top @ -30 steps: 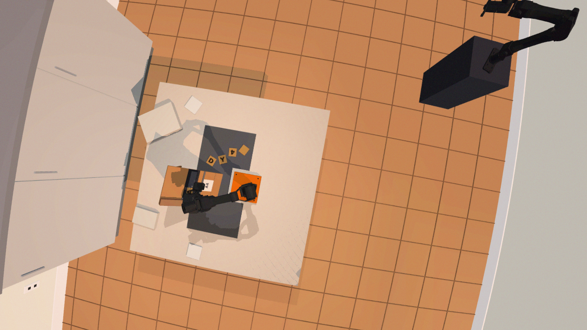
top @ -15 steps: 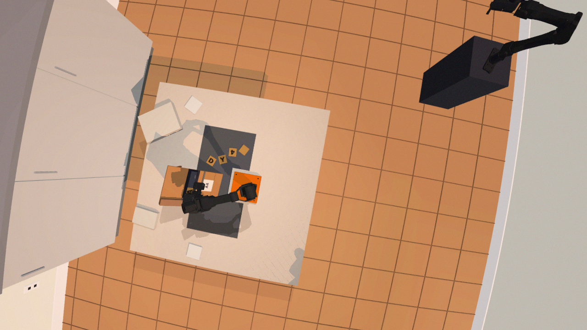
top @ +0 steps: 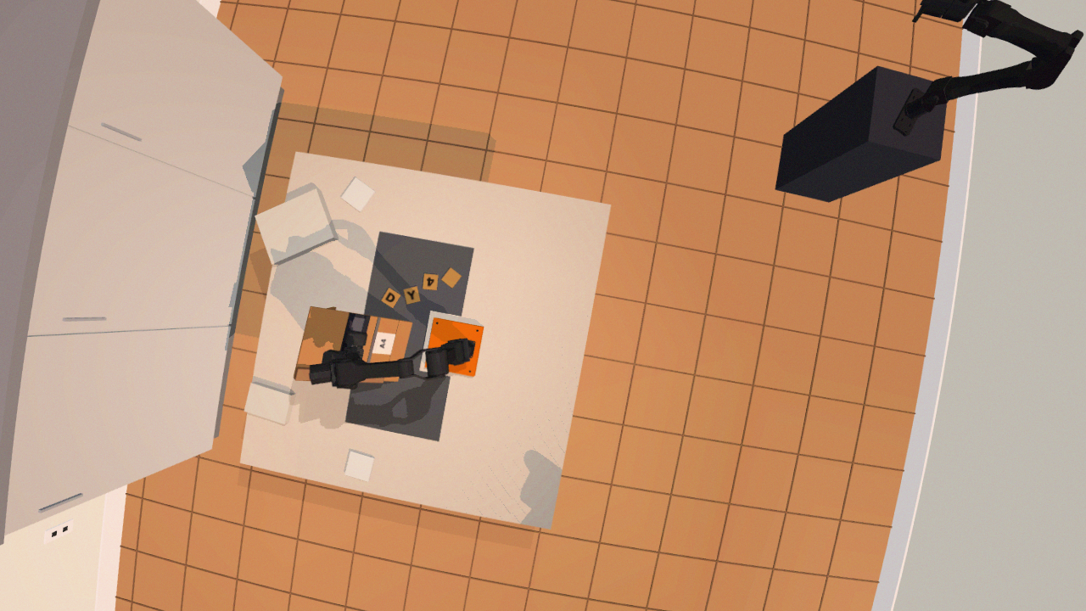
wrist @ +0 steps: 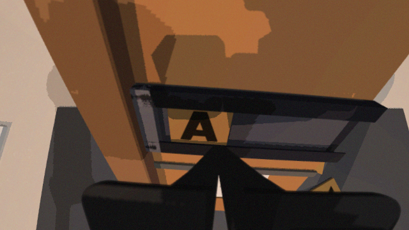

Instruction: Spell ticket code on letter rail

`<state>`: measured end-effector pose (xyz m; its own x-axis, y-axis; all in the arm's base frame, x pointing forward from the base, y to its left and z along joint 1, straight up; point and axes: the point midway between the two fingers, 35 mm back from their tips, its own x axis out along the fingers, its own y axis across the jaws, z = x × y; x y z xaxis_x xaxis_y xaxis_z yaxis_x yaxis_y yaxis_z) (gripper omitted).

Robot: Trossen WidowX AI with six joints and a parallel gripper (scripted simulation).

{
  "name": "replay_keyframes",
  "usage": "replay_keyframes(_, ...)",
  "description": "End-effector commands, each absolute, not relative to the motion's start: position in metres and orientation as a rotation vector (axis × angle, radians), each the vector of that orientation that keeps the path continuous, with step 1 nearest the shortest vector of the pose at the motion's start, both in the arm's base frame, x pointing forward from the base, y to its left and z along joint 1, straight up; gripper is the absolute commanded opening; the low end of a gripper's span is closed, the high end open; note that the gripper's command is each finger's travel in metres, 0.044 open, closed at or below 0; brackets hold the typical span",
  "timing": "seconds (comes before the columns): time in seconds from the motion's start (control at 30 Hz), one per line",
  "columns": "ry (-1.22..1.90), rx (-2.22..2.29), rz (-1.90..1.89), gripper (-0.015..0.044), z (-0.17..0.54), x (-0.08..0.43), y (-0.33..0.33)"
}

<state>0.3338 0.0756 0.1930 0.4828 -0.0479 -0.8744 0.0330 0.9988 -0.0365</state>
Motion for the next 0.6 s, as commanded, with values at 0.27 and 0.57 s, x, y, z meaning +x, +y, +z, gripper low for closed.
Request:
replay_keyframes(0.27, 1.401, 0.042, -0.037, 0.0, 0.198, 0.341, 0.054)
replay_keyframes(0.57, 1.401, 0.042, -0.037, 0.0, 0.195, 0.342, 0.053)
